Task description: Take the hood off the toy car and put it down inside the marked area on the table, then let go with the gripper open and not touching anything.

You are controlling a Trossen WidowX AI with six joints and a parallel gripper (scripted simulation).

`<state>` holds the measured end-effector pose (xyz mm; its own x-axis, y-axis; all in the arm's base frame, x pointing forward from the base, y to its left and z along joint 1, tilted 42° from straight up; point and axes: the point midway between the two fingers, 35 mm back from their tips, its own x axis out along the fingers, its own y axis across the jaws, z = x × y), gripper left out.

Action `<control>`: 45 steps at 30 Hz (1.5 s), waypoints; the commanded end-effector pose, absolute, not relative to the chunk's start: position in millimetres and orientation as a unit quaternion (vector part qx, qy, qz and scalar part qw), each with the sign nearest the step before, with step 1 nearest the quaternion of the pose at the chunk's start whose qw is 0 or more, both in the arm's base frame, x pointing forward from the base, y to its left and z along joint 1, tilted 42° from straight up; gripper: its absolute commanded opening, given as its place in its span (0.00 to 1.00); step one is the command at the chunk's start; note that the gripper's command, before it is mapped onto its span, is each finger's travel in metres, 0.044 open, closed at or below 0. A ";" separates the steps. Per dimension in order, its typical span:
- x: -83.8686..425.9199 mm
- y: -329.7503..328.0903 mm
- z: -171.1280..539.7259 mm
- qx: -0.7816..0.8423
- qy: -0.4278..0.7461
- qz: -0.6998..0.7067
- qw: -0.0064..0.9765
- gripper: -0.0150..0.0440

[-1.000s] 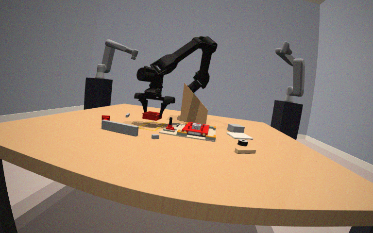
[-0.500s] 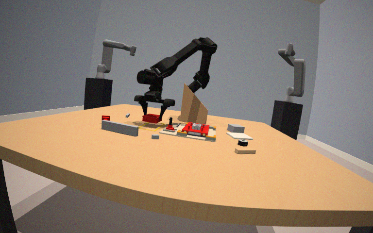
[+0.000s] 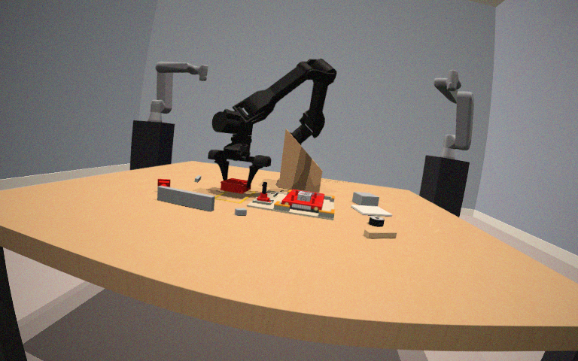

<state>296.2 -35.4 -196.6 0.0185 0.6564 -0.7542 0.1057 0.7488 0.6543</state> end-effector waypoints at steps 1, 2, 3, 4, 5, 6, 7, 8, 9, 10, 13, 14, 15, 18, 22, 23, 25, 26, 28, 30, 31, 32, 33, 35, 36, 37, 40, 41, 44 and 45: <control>296.2 -33.4 -197.7 0.289 0.667 0.210 0.654 0.25; 296.2 -33.0 -198.1 0.289 0.667 0.210 0.654 0.25; 296.3 -32.7 -198.4 0.289 0.667 0.210 0.654 0.25; 296.3 -32.4 -198.8 0.289 0.667 0.210 0.654 0.25; 296.3 -32.0 -199.2 0.289 0.667 0.210 0.654 0.25; 296.3 -31.7 -199.5 0.289 0.667 0.210 0.654 0.25; 296.3 -31.3 -199.9 0.289 0.667 0.210 0.654 0.25; 296.3 -31.0 -200.3 0.289 0.667 0.210 0.654 0.25; 296.3 -30.7 -200.6 0.289 0.667 0.210 0.654 0.25; 296.3 -30.3 -201.0 0.289 0.667 0.210 0.654 0.25; 296.3 -29.3 -202.1 0.289 0.667 0.210 0.654 0.25; 296.3 -29.0 -202.4 0.289 0.667 0.210 0.654 0.25; 296.3 -28.7 -202.8 0.289 0.667 0.210 0.654 0.25; 296.4 -27.6 -203.9 0.289 0.667 0.210 0.654 0.25; 296.4 -26.3 -205.3 0.289 0.667 0.210 0.654 0.25; 296.4 -25.9 -205.7 0.289 0.667 0.210 0.654 0.25; 296.3 -25.3 -206.4 0.289 0.667 0.210 0.653 0.25; 296.3 -24.9 -206.8 0.289 0.667 0.210 0.653 0.25; 296.3 -24.2 -207.5 0.289 0.667 0.210 0.653 0.25; 296.3 -23.6 -208.2 0.289 0.667 0.210 0.653 0.25; 296.3 -23.3 -208.5 0.289 0.667 0.210 0.653 0.25; 296.3 -24.9 -207.9 0.285 0.668 0.211 0.654 0.30; 296.3 -24.9 -207.9 0.285 0.668 0.211 0.654 0.34; 296.3 -24.9 -207.9 0.285 0.668 0.211 0.654 0.43; 296.3 -24.9 -207.9 0.285 0.668 0.211 0.654 0.48; 296.3 -24.9 -207.9 0.285 0.668 0.211 0.654 0.52; 296.3 -24.9 -207.9 0.285 0.668 0.211 0.654 0.65; 296.3 -24.9 -207.9 0.285 0.668 0.211 0.654 0.70; 296.3 -24.9 -207.9 0.285 0.668 0.211 0.654 0.83; 296.3 -24.9 -207.9 0.285 0.668 0.211 0.654 0.88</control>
<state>296.4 -24.7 -208.1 0.0184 0.6571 -0.7536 0.1060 0.7482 0.6550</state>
